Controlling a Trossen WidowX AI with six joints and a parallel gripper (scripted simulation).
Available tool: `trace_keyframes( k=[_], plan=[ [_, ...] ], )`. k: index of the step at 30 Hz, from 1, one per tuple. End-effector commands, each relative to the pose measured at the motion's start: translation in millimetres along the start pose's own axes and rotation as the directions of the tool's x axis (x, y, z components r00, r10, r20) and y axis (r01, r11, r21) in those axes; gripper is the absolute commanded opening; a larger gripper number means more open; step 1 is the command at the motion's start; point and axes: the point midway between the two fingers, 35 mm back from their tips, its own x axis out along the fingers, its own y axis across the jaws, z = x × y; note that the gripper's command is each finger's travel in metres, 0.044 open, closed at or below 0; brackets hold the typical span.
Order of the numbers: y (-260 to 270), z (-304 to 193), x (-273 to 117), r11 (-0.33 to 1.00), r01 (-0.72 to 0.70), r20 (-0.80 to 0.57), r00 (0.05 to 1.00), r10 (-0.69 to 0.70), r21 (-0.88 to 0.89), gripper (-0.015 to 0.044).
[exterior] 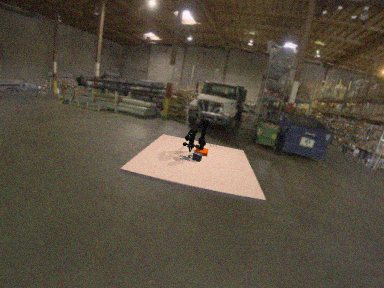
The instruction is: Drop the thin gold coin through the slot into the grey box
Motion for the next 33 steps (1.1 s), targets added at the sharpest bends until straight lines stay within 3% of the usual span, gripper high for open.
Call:
trace_keyframes(
  k=[1,20,33],
  plan=[
    [-0.7,0.4,-9.6,1.000,0.004,0.003,1.000,-0.004,-0.005,0.0000],
    [1.9,-4.2,-49.8,1.000,0.003,0.004,1.000,-0.003,-0.007,0.0000],
    [-0.5,-5.8,-50.0,0.910,0.005,0.004,1.000,-0.003,-0.414,0.0000]
  ],
)
